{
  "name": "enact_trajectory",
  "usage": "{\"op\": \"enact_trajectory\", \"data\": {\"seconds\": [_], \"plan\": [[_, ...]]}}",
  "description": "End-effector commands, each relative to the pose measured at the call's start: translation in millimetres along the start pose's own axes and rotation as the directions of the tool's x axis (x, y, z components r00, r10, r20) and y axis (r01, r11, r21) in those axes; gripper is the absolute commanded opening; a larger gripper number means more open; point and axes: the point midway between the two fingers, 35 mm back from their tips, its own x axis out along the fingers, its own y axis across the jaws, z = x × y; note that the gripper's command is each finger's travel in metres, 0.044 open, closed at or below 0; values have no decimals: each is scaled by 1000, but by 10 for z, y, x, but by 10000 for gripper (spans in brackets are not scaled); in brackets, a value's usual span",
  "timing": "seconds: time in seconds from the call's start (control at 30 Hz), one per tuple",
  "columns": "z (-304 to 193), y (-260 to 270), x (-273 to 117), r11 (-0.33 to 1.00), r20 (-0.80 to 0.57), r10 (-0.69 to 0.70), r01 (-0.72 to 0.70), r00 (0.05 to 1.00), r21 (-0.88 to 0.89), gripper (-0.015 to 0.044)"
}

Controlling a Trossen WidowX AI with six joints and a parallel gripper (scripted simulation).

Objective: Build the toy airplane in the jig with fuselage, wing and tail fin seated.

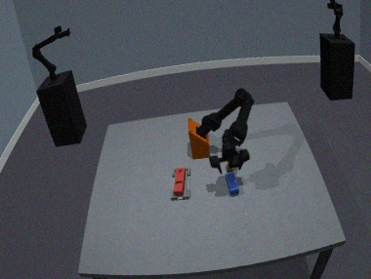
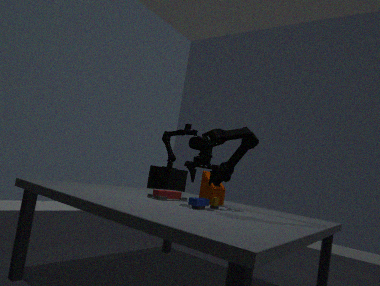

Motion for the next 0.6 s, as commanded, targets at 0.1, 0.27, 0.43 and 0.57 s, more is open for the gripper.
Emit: {"op": "enact_trajectory", "data": {"seconds": [0.1, 0.27, 0.43, 0.57], "plan": [[-21, 61, 342, 1000, -7, 11, -11, 1000, 21, 440], [-23, 62, 370, 1000, -6, 11, -11, 1000, 21, 440], [-24, 65, 520, 1000, -6, 12, -12, 1000, 21, 440], [-24, 65, 522, 1000, -6, 12, -12, 1000, 21, 440]]}}
